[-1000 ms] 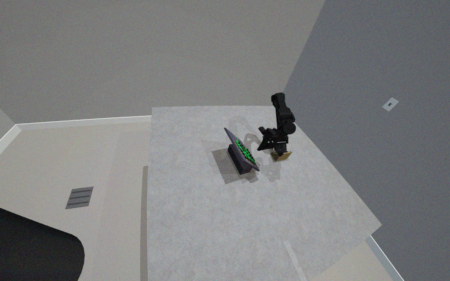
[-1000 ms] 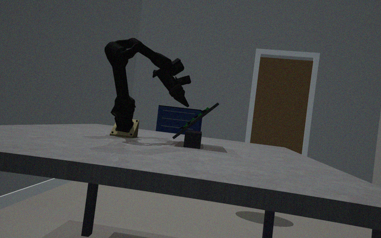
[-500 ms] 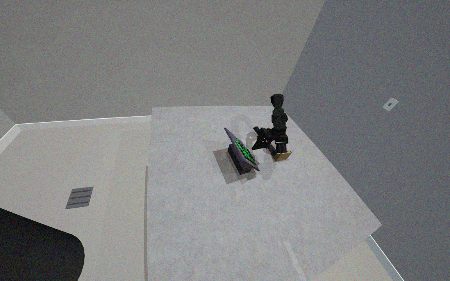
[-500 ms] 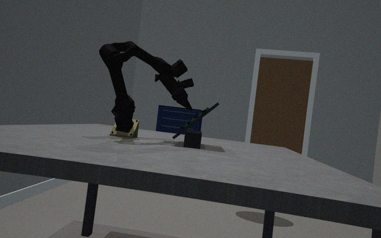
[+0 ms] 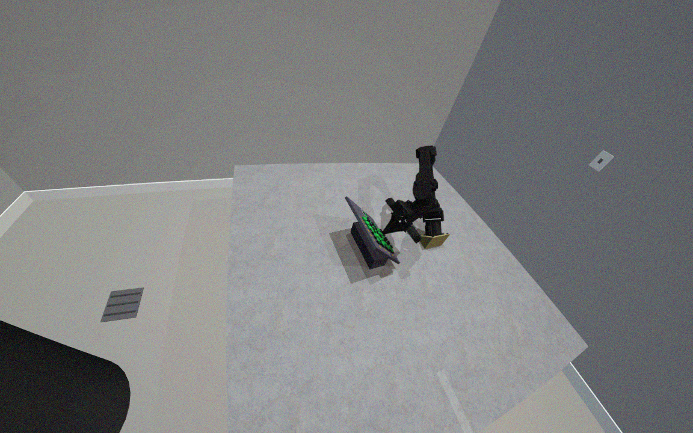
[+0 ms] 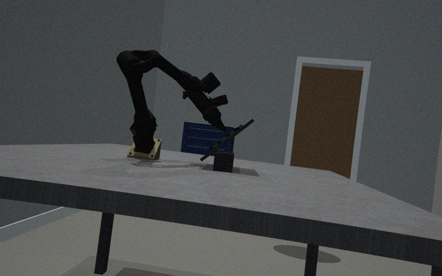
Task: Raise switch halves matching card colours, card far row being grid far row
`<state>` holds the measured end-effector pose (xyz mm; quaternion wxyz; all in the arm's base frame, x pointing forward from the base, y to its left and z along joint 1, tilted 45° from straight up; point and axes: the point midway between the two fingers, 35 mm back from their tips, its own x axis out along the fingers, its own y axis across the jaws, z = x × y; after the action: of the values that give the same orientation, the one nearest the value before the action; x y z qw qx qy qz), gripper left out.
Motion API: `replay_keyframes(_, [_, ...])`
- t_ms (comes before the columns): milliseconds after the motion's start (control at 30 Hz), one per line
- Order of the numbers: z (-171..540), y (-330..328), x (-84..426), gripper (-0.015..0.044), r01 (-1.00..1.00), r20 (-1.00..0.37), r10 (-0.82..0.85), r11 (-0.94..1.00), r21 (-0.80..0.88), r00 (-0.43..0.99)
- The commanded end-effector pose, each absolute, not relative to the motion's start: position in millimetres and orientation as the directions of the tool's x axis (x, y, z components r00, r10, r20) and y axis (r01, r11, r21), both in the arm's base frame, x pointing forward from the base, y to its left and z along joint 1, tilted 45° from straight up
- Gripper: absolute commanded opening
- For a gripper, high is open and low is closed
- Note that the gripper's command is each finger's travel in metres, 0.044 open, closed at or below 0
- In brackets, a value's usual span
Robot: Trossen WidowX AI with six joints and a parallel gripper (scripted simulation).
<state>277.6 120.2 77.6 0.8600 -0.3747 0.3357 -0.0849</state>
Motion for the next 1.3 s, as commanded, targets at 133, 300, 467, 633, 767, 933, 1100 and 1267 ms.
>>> replay_keyframes(133, [70.0,114.3,283.8,0.0,-0.111,-0.517,-0.401,0.7,-0.705,0.756])
replay_keyframes(300, [70.0,114.3,283.8,0.0,-0.111,-0.517,-0.401,0.7,-0.705,0.756])
replay_keyframes(467, [70.0,114.3,283.8,0.0,-0.111,-0.517,-0.401,0.7,-0.705,0.756])
replay_keyframes(633, [70.0,114.3,283.8,0.0,-0.111,-0.517,-0.401,0.7,-0.705,0.756])
replay_keyframes(767, [70.0,114.3,283.8,0.0,-0.111,-0.517,-0.401,0.7,-0.705,0.756])
replay_keyframes(933, [69.7,114.0,284.3,0.0,-0.111,-0.517,-0.401,0.7,-0.705,0.756])
replay_keyframes(1100, [69.3,113.7,284.8,0.0,-0.111,-0.517,-0.401,0.7,-0.705,0.756])
replay_keyframes(1267, [69.0,113.5,285.3,0.0,-0.111,-0.517,-0.401,0.7,-0.705,0.756])
